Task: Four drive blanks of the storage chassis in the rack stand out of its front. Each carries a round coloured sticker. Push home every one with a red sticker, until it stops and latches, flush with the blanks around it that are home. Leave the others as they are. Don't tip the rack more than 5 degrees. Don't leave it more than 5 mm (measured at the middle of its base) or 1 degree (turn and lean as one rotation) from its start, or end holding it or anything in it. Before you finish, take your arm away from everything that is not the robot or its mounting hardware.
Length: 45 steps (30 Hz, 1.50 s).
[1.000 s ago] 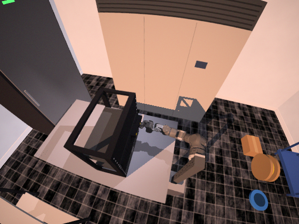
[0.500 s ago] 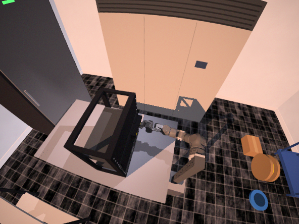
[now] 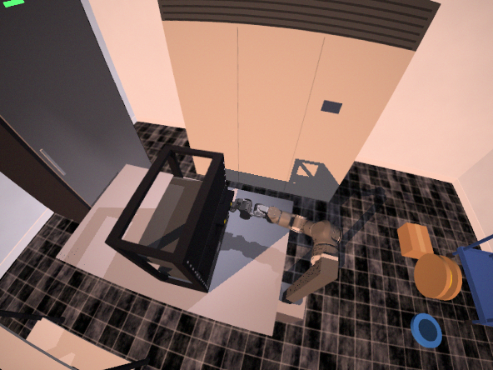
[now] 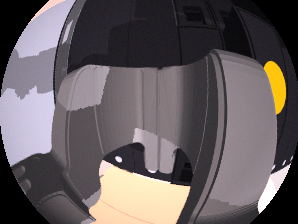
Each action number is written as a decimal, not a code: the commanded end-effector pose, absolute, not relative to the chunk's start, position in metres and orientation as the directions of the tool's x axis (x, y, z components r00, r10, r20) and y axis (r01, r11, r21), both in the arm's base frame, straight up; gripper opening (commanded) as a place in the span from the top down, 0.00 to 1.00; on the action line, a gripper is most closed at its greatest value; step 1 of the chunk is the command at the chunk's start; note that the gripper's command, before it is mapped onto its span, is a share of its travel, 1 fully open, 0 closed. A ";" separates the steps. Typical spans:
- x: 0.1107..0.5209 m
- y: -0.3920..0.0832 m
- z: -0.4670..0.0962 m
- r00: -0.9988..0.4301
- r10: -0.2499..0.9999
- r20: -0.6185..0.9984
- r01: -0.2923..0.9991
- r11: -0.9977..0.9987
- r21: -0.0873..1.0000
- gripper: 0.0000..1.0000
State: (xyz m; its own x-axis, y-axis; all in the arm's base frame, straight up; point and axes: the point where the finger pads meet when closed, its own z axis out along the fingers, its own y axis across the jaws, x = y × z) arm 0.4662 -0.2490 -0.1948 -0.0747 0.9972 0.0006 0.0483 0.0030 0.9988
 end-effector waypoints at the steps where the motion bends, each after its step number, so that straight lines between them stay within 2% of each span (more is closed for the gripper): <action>1: 0.471 -0.240 -0.181 -0.099 0.995 0.005 0.007 -0.005 1.000 1.00; 45: 0.475 -0.238 -0.177 -0.099 0.995 0.005 0.005 -0.004 1.000 1.00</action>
